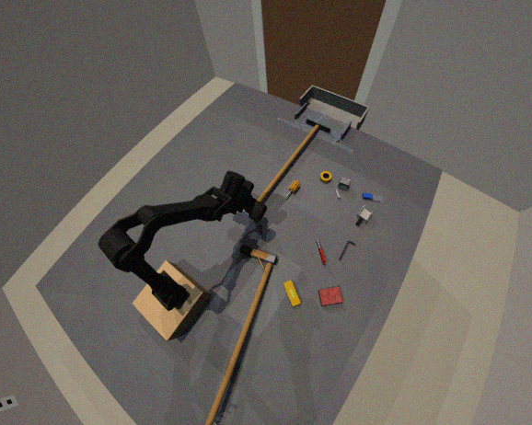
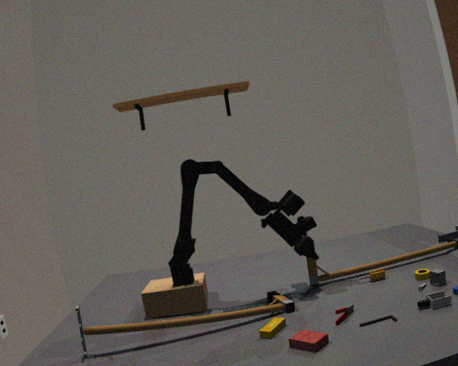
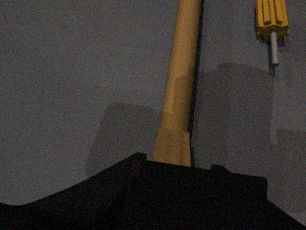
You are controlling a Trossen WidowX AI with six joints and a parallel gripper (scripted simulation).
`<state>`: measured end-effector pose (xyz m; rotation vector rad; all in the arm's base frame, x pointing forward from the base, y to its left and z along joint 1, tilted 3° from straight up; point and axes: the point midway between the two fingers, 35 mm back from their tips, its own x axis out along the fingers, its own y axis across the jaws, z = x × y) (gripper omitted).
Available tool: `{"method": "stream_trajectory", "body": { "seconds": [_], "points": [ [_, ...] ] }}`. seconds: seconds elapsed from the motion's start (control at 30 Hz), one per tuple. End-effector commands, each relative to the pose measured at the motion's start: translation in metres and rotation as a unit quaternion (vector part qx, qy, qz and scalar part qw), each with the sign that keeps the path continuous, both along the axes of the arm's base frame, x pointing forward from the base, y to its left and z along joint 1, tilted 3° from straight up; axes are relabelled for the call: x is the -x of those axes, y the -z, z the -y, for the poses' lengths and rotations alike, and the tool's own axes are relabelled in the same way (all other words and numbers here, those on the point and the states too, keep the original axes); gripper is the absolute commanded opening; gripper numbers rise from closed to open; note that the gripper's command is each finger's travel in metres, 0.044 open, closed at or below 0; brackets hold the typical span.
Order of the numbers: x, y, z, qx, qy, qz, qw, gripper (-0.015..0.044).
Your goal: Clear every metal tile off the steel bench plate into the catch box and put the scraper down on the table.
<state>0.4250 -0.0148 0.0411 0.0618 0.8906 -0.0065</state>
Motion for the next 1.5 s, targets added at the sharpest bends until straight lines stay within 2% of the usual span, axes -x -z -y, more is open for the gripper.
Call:
{"method": "stream_trajectory", "body": {
  "seconds": [0.0, 1.47],
  "points": [
    [-0.006, -0.003, 0.001, 0.0, 0.003, 0.005, 1.0, 0.0],
    [-0.074, -0.008, 0.002, 0.0, 0.003, 0.008, 1.0, 0.0]
  ]
}}
